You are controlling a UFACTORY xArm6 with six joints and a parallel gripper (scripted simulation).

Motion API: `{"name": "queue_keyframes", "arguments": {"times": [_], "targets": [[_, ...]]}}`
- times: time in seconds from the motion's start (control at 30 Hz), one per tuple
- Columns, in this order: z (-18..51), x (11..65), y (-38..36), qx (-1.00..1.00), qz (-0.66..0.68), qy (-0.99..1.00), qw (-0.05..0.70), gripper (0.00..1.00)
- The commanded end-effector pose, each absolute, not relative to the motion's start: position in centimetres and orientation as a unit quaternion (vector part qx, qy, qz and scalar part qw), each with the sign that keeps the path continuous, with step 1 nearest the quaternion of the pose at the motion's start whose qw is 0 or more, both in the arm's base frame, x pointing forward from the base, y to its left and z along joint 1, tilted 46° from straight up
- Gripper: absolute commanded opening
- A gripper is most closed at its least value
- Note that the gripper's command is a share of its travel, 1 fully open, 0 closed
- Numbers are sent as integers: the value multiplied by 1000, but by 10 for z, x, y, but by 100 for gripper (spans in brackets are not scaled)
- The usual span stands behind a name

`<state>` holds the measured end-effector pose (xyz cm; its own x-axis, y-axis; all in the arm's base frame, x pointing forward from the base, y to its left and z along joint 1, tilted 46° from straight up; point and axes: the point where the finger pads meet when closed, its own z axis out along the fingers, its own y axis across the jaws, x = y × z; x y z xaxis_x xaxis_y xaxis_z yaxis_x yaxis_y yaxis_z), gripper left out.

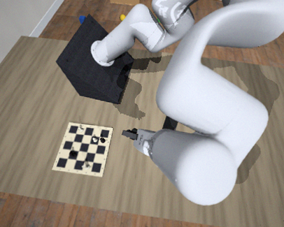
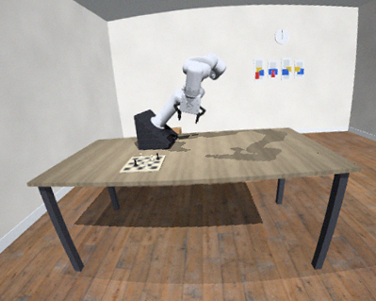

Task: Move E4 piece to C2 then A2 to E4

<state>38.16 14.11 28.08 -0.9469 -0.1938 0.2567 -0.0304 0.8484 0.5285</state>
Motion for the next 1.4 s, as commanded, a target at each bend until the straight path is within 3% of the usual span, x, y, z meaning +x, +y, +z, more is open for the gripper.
{"name": "queue_keyframes", "arguments": {"times": [0.0, 0.43, 0.77, 1.37], "targets": [[233, 370, 147, 158, -173, -957, 171, 100], [162, 363, 154, 421, 36, -884, 199, 100], [123, 375, 188, 652, 210, -701, 201, 100], [116, 378, 202, 695, 244, -646, 198, 100]]}}
